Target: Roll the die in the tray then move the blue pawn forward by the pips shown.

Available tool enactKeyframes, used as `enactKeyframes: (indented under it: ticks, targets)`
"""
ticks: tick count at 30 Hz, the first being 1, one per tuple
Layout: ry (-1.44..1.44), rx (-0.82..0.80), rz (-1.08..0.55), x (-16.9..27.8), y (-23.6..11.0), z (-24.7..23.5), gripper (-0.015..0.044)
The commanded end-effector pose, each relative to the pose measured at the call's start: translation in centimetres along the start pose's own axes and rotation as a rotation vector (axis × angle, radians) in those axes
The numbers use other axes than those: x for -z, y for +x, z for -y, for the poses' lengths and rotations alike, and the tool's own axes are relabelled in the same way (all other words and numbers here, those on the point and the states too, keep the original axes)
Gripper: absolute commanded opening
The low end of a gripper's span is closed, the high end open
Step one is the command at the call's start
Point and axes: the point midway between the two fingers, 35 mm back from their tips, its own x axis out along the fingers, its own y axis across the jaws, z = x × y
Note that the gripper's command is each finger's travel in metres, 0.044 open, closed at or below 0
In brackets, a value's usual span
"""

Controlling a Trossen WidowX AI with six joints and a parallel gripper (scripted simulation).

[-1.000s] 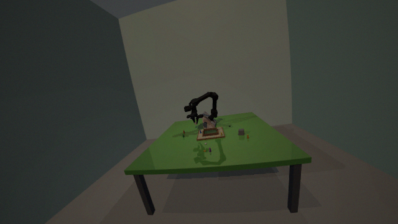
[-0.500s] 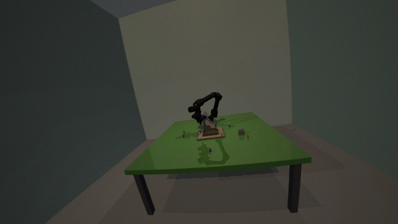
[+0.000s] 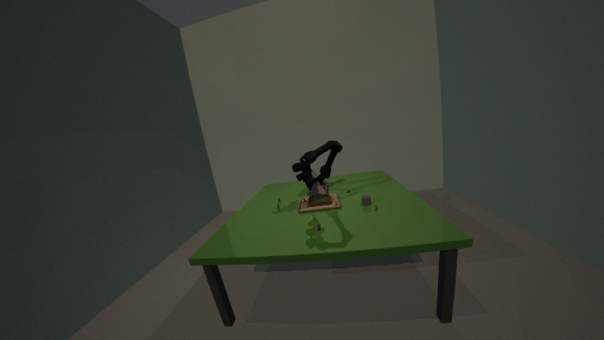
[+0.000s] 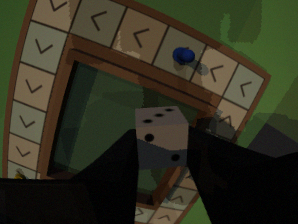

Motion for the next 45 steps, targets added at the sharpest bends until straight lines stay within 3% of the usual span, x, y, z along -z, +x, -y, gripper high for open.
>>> enactKeyframes:
  ticks: [1,15,22,34,45]
  targets:
    - [0.110,-0.007,-0.001,1.1,0.3,-0.9,0.0000]
    - [0.476,-0.011,-0.026,4.9,1.5,-3.1,0.0000]
    - [0.494,0.005,-0.012,5.1,1.6,-3.1,0.0000]
    - [0.487,0.209,0.327,5.3,2.9,-1.9,0.0000]
    - [0.474,0.230,0.690,5.3,3.2,-1.7,0.0000]
